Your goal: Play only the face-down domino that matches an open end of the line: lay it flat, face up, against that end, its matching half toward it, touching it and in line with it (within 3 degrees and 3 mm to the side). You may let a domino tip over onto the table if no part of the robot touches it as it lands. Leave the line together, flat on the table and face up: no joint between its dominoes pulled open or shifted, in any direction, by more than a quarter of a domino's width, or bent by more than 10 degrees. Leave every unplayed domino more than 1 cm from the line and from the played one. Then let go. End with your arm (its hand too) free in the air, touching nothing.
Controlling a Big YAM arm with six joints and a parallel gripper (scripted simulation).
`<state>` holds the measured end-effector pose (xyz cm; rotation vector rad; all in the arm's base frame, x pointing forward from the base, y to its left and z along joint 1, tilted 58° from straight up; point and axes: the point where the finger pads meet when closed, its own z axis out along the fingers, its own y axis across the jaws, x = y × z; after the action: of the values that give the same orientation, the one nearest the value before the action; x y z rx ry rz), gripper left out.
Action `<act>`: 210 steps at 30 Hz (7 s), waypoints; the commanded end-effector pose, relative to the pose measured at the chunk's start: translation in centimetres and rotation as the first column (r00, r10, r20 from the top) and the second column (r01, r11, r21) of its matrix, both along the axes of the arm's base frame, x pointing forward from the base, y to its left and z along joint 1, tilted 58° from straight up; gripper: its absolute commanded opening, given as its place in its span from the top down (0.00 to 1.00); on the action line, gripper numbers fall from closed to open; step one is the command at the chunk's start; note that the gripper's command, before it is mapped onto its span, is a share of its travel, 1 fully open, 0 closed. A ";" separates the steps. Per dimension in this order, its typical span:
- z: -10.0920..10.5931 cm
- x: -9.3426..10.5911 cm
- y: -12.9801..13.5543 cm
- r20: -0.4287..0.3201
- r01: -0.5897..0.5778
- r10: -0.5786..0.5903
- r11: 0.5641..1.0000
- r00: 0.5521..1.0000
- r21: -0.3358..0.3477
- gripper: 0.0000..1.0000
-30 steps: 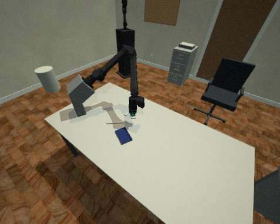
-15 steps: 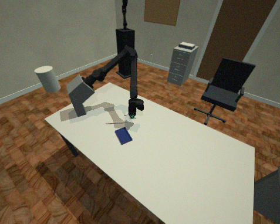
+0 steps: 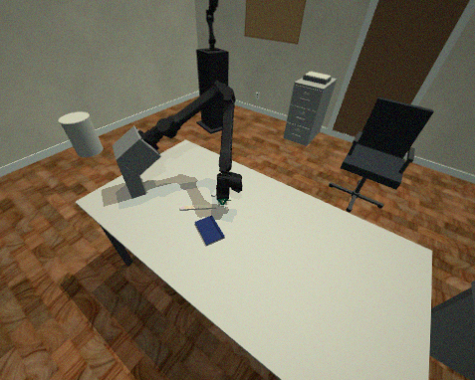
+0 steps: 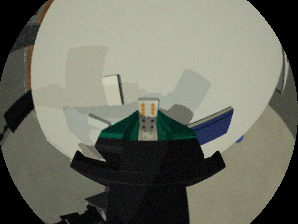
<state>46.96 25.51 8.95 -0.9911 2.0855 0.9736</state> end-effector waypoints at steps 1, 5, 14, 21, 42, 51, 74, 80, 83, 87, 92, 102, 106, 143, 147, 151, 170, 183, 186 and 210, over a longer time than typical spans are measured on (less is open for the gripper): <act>-0.4 0.5 1.3 0.009 -0.005 0.005 1.000 1.000 0.006 0.79; -1.0 0.9 2.6 0.011 -0.009 0.009 1.000 1.000 0.009 0.79; -0.6 1.0 1.8 0.018 0.000 0.000 1.000 1.000 0.007 0.79; -1.2 0.9 2.8 0.010 -0.011 0.010 1.000 1.000 0.008 0.79; -1.5 0.6 3.2 0.008 -0.019 0.019 1.000 1.000 0.006 0.79; -1.1 0.8 2.4 0.012 -0.008 0.008 1.000 1.000 0.007 0.79; -1.9 0.3 3.3 0.008 -0.028 0.028 1.000 1.000 0.002 0.79; -1.9 0.3 3.3 0.008 -0.028 0.028 1.000 1.000 0.002 0.79; -0.9 0.8 2.2 0.013 -0.006 0.006 1.000 1.000 0.007 0.79; -1.5 0.5 2.7 0.011 -0.019 0.019 1.000 1.000 0.003 0.79; -2.0 0.2 3.3 0.008 -0.032 0.032 0.999 0.999 -0.001 0.79; -2.0 0.3 2.4 0.013 -0.013 0.013 1.000 1.000 0.005 0.79; -3.2 -0.4 2.8 0.012 -0.026 0.026 1.000 1.000 0.001 0.79; -4.4 -1.2 3.1 -0.001 -0.035 0.035 0.999 0.999 -0.001 0.06; -4.4 -1.2 3.1 -0.001 -0.035 0.035 0.999 0.999 -0.001 0.06; -2.9 0.0 1.8 0.021 -0.003 0.003 1.000 1.000 0.004 0.06; -3.3 -0.5 2.2 0.009 -0.015 0.015 1.000 1.000 0.004 0.06; -4.4 -1.5 3.2 -0.018 -0.042 0.042 0.999 0.999 -0.001 0.06; -3.1 -0.3 2.1 0.011 -0.011 0.011 1.000 1.000 0.006 0.06; -3.4 -2.0 1.6 -0.025 -0.043 0.043 0.999 0.999 -0.001 0.06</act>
<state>46.38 27.26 5.96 -1.0147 2.0728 0.9869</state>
